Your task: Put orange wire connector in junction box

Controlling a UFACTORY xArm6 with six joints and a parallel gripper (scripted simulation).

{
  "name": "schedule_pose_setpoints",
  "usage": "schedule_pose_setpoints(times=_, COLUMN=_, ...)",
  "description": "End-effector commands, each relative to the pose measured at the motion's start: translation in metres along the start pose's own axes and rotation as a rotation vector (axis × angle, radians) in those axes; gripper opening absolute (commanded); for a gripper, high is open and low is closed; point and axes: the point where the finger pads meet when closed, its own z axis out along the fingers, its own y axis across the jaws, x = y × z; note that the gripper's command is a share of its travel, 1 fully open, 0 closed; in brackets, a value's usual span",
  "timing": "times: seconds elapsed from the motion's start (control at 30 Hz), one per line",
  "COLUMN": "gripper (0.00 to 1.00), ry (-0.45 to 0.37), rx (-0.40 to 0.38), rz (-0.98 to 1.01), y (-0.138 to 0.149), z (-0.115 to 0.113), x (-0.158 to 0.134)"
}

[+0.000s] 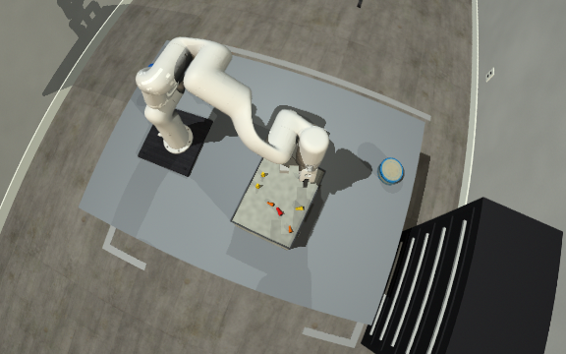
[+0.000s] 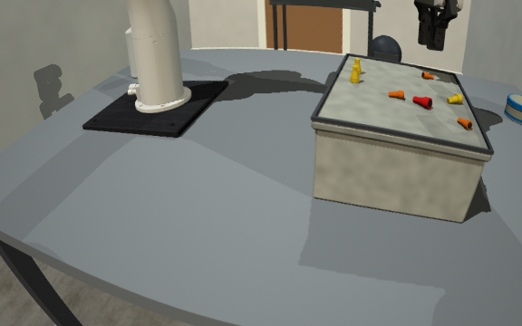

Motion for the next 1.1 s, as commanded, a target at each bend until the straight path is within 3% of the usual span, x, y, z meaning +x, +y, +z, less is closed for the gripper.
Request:
schedule_pose_setpoints(times=0.0, gripper=0.27, ry=-0.004, rx=0.002, rz=0.0, y=0.0, z=-0.001, x=-0.001)
schedule_pose_setpoints(times=0.13, gripper=0.27, ry=-0.004, rx=0.002, rz=0.001, y=0.0, z=0.007, x=-0.001)
schedule_pose_setpoints(times=0.3, gripper=0.27, ry=-0.004, rx=0.002, rz=0.001, y=0.0, z=0.038, x=-0.002)
schedule_pose_setpoints(times=1.07, gripper=0.27, ry=-0.004, rx=0.002, rz=0.001, y=0.0, z=0.038, x=-0.003)
